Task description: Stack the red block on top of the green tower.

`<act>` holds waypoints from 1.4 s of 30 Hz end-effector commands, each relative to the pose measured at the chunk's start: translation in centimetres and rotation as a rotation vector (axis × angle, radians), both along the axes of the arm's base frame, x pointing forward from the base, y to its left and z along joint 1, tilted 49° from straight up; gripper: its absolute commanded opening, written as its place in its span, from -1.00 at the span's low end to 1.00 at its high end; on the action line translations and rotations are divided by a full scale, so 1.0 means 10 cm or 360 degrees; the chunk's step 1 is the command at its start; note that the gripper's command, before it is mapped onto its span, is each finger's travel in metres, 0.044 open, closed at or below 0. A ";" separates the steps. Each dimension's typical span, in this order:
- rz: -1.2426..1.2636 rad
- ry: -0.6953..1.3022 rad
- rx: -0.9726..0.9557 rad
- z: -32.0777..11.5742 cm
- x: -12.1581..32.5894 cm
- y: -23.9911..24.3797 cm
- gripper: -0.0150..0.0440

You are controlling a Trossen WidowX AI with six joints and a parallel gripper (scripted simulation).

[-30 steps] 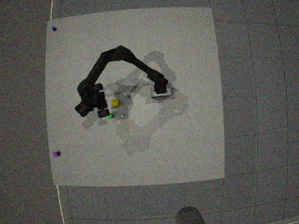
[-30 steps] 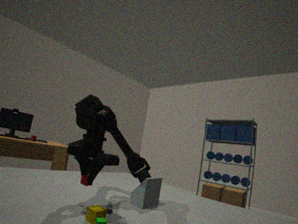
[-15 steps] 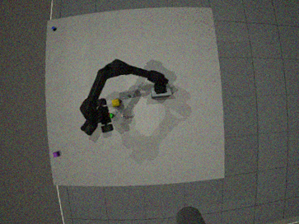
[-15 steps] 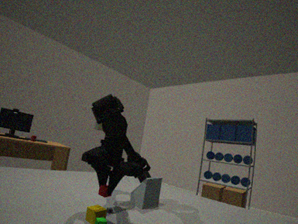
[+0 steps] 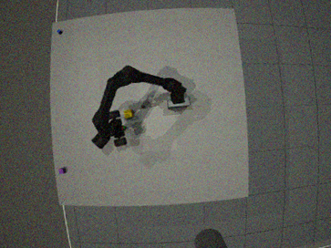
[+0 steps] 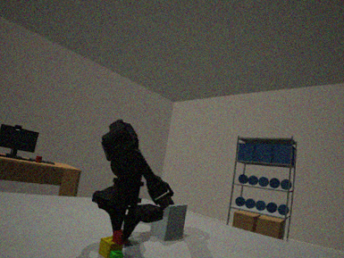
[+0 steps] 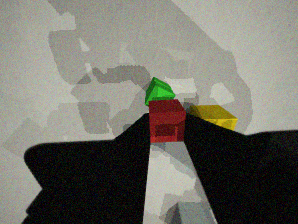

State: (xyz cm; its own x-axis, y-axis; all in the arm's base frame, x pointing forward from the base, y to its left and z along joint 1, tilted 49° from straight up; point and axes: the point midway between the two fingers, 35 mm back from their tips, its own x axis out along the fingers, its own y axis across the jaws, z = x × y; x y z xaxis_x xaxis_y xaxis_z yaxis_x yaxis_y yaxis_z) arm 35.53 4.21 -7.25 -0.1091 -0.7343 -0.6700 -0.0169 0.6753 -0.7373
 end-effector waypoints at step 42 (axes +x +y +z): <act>0.0007 -0.0002 -0.0002 -0.19 -0.03 -0.20 0.84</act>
